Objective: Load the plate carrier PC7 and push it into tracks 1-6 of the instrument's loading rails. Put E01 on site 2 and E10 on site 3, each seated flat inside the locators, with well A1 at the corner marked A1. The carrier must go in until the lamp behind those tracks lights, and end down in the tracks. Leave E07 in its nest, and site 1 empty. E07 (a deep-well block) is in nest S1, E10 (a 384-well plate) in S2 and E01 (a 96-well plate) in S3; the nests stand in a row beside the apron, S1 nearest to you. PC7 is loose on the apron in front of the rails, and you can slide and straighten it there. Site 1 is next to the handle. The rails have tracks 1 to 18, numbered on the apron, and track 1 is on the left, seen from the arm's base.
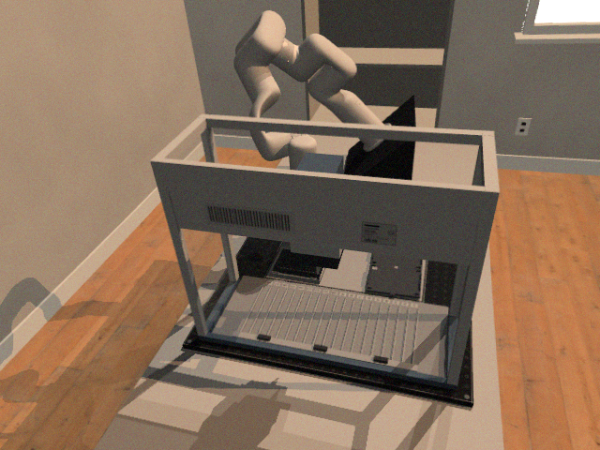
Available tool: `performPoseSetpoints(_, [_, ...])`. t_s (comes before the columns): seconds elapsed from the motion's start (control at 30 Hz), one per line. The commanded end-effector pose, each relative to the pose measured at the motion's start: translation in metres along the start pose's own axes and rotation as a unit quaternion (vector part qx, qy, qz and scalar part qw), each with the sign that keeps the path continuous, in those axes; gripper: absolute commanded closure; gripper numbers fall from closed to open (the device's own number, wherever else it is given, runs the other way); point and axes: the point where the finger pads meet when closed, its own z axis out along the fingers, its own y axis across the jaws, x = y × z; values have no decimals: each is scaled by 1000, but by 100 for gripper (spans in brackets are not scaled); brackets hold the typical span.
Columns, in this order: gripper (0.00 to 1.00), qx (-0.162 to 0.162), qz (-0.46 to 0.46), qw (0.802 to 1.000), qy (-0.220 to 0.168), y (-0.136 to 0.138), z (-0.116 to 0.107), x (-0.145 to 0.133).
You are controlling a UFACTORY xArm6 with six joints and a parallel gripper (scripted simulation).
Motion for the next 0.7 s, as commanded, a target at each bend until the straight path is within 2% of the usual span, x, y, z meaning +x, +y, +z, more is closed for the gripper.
performPoseSetpoints(0.0, [100,-2,1,1000,0,2,-8,0])
performPoseSetpoints(0.67, [100,-2,1,1000,0,2,-38,0])
